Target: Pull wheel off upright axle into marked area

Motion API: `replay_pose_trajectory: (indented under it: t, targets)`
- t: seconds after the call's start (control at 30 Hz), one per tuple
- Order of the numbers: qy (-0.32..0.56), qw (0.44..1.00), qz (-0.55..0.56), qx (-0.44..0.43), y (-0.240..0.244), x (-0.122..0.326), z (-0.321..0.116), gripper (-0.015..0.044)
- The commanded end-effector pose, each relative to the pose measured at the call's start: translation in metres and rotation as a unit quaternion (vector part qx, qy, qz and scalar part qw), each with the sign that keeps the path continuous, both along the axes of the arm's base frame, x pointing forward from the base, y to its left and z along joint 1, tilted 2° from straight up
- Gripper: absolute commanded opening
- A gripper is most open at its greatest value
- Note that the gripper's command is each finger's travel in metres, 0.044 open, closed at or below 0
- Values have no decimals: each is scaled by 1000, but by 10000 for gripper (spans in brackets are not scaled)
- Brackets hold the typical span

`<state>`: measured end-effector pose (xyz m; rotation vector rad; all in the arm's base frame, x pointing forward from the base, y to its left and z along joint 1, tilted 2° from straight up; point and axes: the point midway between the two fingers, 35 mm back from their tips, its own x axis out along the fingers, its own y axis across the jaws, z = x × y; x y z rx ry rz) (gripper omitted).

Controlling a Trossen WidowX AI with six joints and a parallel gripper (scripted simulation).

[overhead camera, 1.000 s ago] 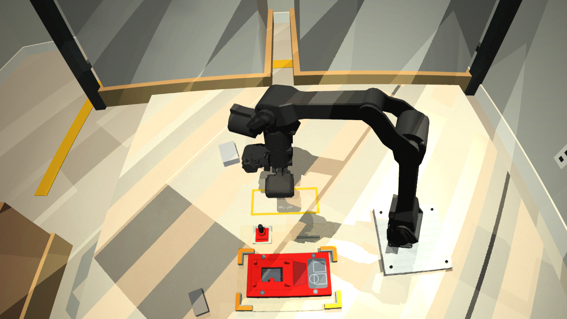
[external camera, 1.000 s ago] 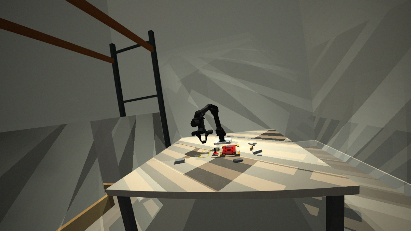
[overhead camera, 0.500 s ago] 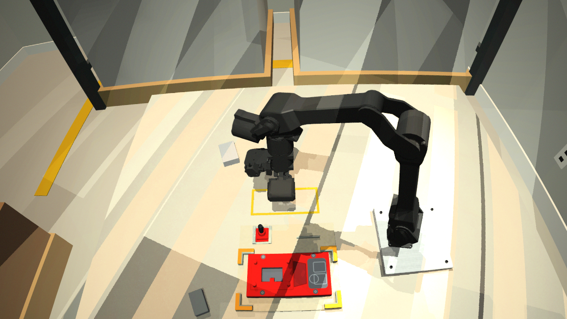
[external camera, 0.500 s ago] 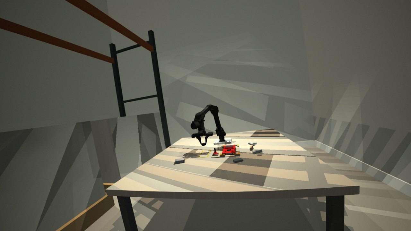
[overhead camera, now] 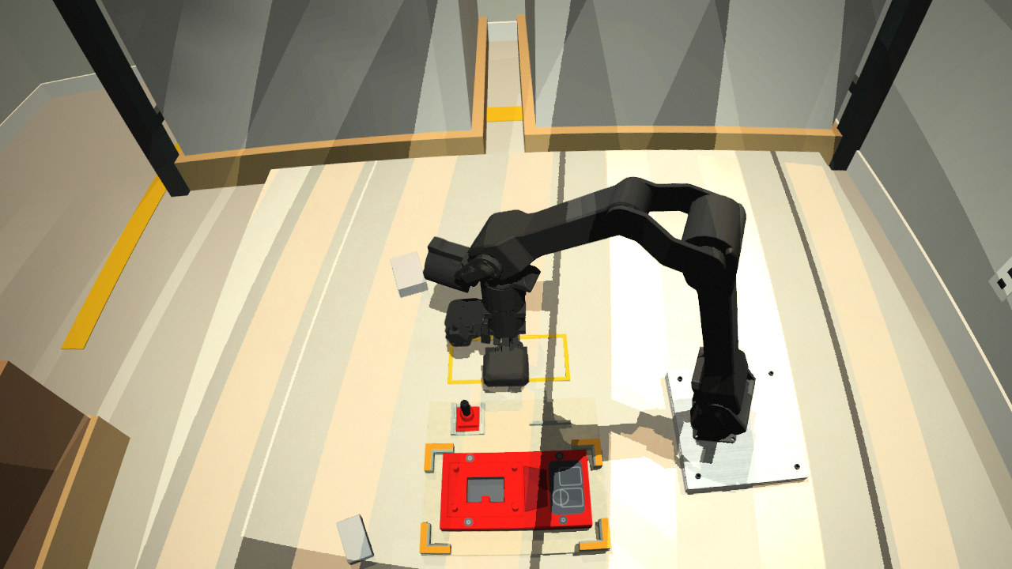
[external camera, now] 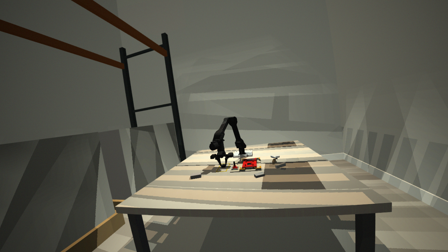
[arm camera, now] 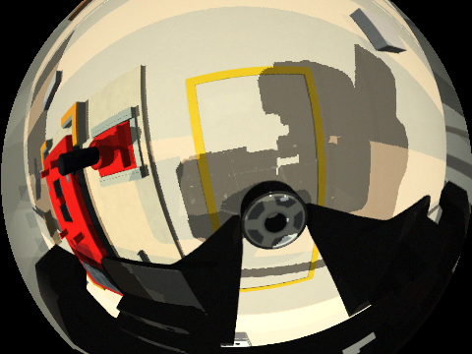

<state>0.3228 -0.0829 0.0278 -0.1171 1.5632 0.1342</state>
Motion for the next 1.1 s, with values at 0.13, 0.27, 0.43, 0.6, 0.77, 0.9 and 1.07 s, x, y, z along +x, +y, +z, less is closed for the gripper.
replay_pose_trajectory:
  t: [0.13, 0.27, 0.43, 0.6, 0.77, 0.9, 1.07]
  targets:
    - [0, 1000, 0, 0, 0, 0, -4, 53]
    - [0, 1000, 0, 0, 0, 0, -4, 157]
    - [0, 1000, 0, 0, 0, 0, -1, 289]
    - [0, 1000, 2, -1, -1, 1, 43, 300]
    - [0, 1000, 2, -1, 0, 0, 56, 300]
    - [0, 1000, 0, -1, 3, -13, 60, 379]
    - [3, 1000, 1, -1, 17, -68, 94, 440]
